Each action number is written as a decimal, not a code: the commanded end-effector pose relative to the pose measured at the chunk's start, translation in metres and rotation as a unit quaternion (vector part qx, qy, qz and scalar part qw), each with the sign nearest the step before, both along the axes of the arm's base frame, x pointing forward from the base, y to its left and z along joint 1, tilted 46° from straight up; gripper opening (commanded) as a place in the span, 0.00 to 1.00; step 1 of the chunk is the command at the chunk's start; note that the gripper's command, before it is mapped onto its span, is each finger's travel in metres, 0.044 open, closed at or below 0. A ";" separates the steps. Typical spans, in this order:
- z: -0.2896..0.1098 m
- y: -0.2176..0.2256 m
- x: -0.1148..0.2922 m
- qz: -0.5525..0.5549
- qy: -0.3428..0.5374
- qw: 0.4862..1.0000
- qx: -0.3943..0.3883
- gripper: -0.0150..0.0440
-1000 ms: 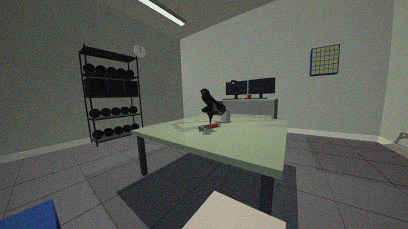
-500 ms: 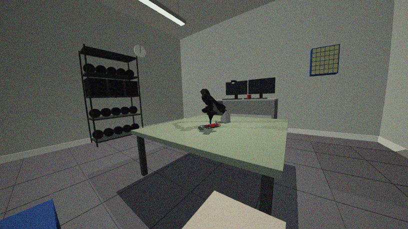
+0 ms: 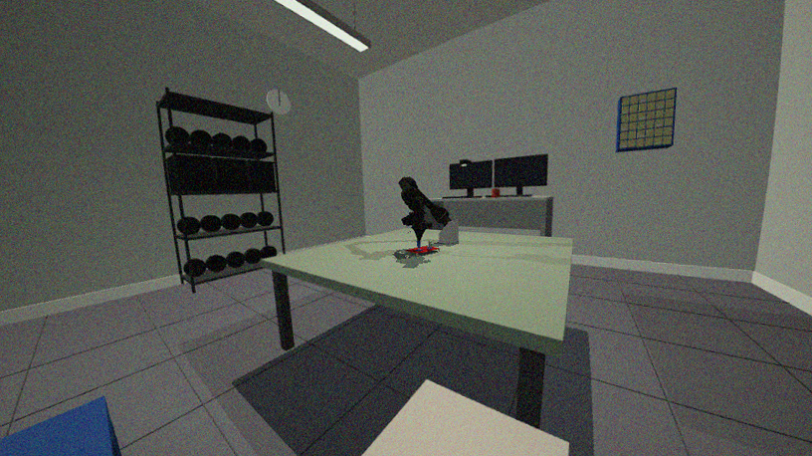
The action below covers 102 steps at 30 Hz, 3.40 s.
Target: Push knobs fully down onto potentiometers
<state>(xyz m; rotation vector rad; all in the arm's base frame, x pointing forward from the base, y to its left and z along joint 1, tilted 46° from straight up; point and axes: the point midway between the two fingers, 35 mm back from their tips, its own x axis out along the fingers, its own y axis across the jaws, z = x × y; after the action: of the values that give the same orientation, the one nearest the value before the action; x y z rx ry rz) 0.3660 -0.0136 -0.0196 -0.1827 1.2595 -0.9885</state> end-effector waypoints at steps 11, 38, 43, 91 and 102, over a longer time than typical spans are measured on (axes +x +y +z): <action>-0.012 -0.017 0.001 -0.017 0.000 1.000 -0.004 0.25; -0.013 -0.018 0.001 -0.017 0.000 1.000 -0.004 0.25; -0.013 -0.018 0.001 -0.017 0.000 1.000 -0.004 0.25; -0.015 -0.020 0.000 -0.017 0.000 1.000 -0.004 0.25; -0.006 -0.011 0.002 -0.017 0.000 1.000 -0.004 0.25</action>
<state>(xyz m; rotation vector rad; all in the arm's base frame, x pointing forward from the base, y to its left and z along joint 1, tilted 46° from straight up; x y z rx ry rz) 0.3664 -0.0173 -0.0222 -0.1841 1.2605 -0.9939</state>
